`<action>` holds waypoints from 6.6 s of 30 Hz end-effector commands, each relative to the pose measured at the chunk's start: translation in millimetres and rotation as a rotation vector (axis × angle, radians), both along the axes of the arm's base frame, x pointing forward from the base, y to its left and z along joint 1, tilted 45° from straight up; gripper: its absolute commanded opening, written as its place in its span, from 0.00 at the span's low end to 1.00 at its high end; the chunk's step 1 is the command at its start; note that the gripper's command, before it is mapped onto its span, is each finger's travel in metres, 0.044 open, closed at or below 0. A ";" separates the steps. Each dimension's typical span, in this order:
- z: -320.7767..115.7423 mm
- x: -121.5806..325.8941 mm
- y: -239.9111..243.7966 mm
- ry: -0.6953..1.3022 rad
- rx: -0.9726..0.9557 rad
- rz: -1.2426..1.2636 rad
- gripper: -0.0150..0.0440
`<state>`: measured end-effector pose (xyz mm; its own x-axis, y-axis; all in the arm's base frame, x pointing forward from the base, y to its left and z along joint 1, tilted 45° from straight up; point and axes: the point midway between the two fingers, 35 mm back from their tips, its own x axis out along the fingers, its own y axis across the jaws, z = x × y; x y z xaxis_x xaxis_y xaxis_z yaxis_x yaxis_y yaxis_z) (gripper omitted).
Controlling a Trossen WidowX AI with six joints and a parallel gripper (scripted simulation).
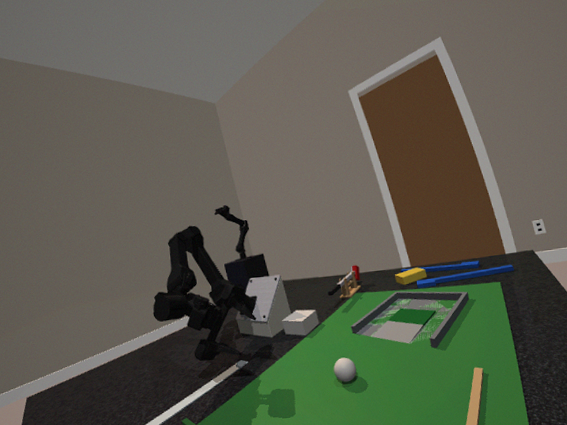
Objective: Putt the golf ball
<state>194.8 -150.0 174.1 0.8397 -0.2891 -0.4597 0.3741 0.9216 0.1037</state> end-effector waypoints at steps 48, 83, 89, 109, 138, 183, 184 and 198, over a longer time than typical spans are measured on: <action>-296.4 55.6 297.4 1.519 -1.050 1.537 1.00; -337.8 52.3 256.1 1.521 -1.052 1.535 1.00; -336.9 54.0 258.8 1.514 -1.046 1.533 0.91; -336.9 54.0 258.8 1.514 -1.046 1.533 0.25; -228.9 78.2 295.0 1.506 -0.966 1.279 0.25; -2.7 35.1 83.6 1.121 -0.450 -0.214 0.25; 1.2 31.1 79.6 1.107 -0.440 -0.245 0.25; -1.3 20.2 58.1 1.070 -0.414 -0.322 0.25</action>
